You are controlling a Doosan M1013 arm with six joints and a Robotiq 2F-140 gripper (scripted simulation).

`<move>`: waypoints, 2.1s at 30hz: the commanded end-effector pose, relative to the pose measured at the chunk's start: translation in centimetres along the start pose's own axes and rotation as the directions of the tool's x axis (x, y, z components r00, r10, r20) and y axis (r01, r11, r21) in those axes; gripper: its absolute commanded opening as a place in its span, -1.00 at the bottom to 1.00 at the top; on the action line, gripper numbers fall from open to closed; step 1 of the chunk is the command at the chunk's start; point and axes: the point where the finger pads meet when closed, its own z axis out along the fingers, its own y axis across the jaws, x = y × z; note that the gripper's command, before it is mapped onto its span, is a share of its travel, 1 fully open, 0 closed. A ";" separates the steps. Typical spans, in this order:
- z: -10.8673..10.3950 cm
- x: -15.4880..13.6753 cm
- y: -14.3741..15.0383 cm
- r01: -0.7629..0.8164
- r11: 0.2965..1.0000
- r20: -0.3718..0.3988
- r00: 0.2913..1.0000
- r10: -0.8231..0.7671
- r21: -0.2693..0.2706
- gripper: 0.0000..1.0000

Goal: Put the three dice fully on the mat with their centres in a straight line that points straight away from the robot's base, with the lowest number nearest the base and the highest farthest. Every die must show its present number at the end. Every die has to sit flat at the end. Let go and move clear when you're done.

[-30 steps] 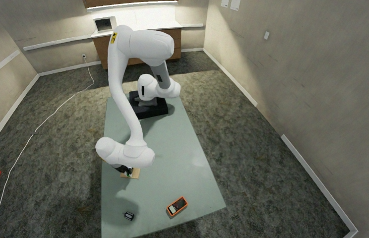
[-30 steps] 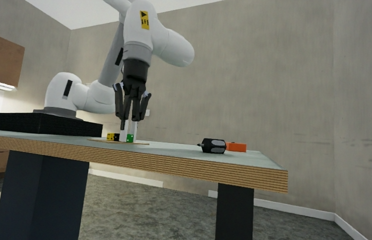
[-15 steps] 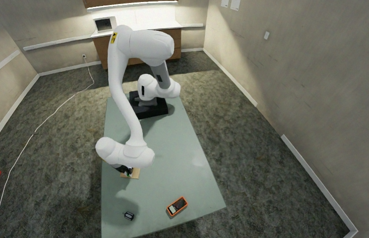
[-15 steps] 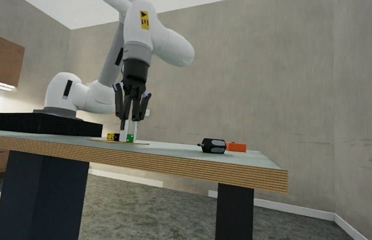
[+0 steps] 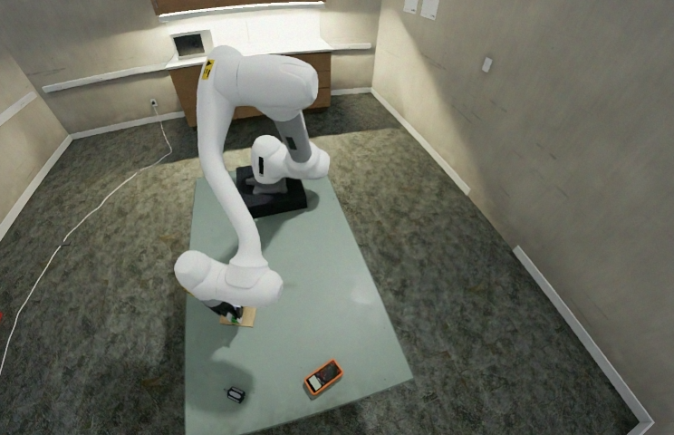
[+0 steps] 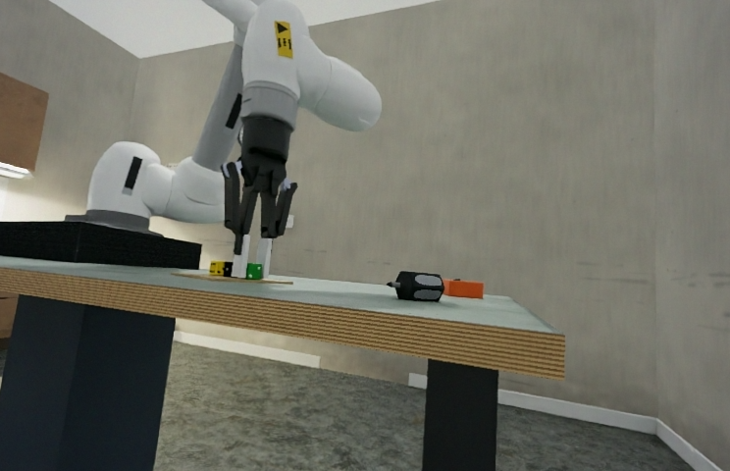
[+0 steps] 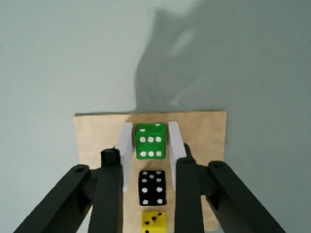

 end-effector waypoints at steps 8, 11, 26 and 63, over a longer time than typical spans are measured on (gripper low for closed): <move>-0.1 0.1 0.0 0.000 1.000 -0.001 1.000 0.000 0.000 -0.36; -0.1 0.1 0.0 0.000 1.000 -0.001 1.000 0.000 0.000 -0.36; -3.3 0.1 0.0 0.000 1.000 -0.001 1.000 0.000 0.000 -0.36; -9.1 0.0 0.0 0.000 1.000 -0.001 1.000 0.000 0.000 1.00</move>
